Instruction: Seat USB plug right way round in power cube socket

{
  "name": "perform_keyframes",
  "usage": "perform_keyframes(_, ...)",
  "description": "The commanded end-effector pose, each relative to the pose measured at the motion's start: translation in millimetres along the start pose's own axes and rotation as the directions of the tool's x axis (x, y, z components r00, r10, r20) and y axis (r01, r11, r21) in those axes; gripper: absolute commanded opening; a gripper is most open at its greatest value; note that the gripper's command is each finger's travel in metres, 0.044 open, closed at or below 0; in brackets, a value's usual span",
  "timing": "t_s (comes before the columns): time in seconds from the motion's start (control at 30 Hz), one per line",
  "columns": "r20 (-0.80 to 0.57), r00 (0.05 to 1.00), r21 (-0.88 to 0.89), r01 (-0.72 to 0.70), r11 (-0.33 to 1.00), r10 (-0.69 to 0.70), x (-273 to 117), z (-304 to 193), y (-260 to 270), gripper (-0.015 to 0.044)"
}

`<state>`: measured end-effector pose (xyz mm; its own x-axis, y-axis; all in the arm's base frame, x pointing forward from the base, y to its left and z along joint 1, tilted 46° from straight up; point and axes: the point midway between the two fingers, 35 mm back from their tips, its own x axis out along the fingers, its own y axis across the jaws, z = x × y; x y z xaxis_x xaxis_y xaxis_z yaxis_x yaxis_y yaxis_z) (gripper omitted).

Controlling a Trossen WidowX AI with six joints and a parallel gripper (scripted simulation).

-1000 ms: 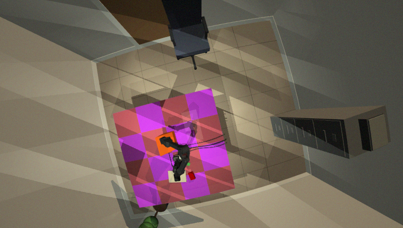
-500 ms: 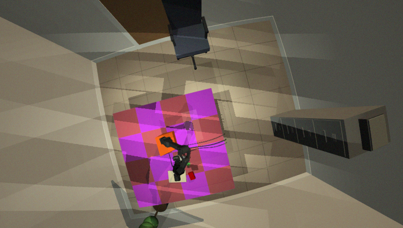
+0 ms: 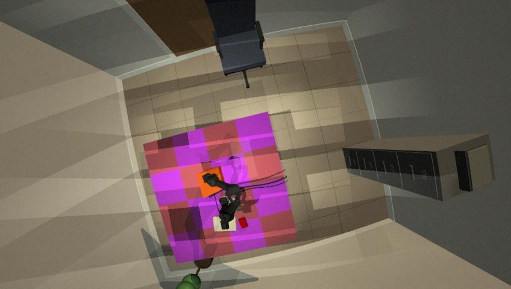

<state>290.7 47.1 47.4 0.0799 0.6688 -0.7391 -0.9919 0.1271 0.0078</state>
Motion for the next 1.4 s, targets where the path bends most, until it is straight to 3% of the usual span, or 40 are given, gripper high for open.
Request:
perform_keyframes(0.0, -0.006, 1.000, 0.004, 0.001, 1.000, -0.001, 0.8, -1.1, -0.3, 0.0000)
perform_keyframes(1.37, -0.005, 1.000, 0.004, 0.001, 1.000, -0.001, 5.7, -0.8, -0.2, 0.0000)
